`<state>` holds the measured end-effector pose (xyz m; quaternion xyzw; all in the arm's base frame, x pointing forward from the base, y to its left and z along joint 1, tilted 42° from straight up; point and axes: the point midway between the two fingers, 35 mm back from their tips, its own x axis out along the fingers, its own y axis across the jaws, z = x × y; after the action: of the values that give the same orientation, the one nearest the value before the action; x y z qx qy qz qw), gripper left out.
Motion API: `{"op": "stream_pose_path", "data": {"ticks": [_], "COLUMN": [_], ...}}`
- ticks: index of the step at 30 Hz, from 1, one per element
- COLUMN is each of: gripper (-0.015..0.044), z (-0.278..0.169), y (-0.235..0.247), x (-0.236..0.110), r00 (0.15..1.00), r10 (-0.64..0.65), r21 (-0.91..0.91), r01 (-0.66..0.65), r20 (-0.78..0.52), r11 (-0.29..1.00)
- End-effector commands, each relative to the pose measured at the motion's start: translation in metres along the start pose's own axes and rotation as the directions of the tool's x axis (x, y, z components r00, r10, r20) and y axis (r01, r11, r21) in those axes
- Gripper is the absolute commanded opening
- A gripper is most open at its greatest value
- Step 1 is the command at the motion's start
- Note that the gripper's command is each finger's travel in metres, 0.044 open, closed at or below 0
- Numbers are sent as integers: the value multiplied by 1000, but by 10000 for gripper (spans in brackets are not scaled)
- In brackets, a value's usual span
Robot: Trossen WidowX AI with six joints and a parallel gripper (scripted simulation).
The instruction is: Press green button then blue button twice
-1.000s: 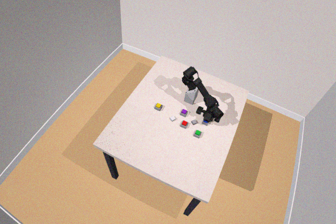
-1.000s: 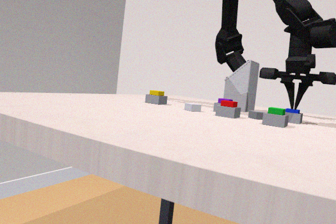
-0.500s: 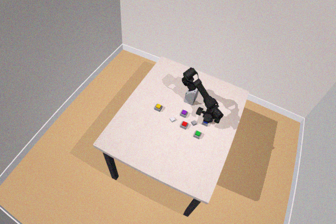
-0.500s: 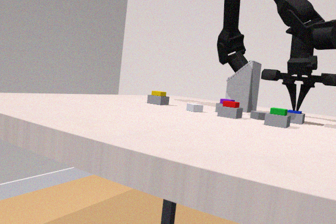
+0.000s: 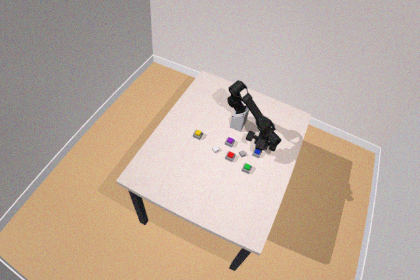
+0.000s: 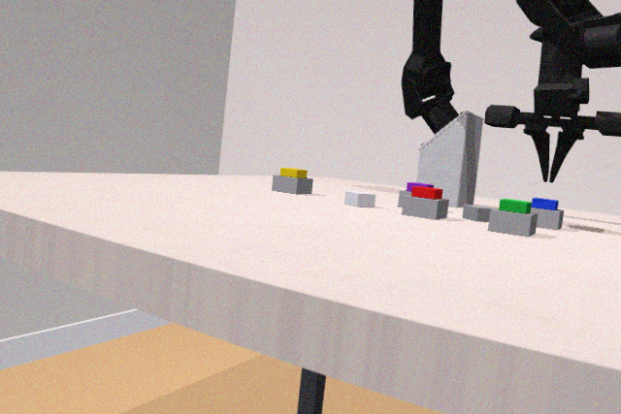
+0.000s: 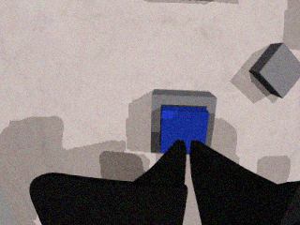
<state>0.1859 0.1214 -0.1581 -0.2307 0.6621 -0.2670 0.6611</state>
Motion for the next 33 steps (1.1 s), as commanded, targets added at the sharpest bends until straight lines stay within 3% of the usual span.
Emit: {"op": "stream_pose_path", "data": {"ticks": [1, 17, 33], "gripper": [20, 20, 20], "z": [-1, -2, -2], "y": [-1, -1, -1], "x": [6, 32, 33], "r00": [1000, 1000, 1000], "r10": [-3, -4, -4], "r21": [2, 3, 3], "r01": [3, 4, 4], "r20": [-8, -7, -7], "r11": [1000, 1000, 1000]}}
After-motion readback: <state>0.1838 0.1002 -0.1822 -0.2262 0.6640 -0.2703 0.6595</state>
